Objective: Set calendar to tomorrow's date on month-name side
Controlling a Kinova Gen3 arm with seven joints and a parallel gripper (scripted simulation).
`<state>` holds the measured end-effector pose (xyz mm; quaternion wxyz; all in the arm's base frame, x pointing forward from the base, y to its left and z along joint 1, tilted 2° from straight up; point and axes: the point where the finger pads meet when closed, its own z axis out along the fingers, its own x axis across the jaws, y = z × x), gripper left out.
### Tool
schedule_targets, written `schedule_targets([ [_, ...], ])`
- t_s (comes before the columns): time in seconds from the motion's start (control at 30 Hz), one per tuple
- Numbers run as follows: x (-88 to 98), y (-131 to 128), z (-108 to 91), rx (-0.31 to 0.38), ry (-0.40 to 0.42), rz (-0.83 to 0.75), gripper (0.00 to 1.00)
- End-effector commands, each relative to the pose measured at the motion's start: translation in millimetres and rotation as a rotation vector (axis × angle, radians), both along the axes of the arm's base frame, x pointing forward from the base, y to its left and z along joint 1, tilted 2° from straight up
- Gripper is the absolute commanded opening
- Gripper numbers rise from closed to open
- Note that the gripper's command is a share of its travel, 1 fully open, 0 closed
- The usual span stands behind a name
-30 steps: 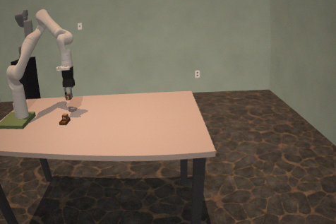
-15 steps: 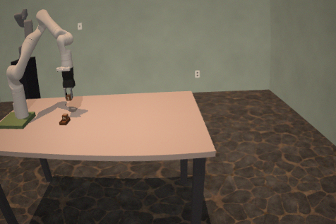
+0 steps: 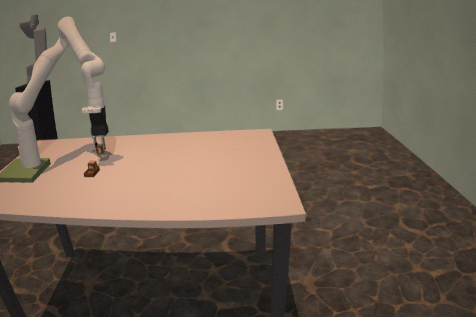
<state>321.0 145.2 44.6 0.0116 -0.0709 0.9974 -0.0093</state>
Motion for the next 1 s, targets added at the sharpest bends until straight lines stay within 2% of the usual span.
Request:
schedule_targets([
  [0.0,-1.4,-9,-13.6,-0.015,0.009,-0.016,0.6],
  [0.27,-1.1,-10,-36.8,-0.015,0.009,-0.016,0.6],
  [0.97,-1.1,-11,-39.8,-0.015,0.009,-0.016,0.6],
])
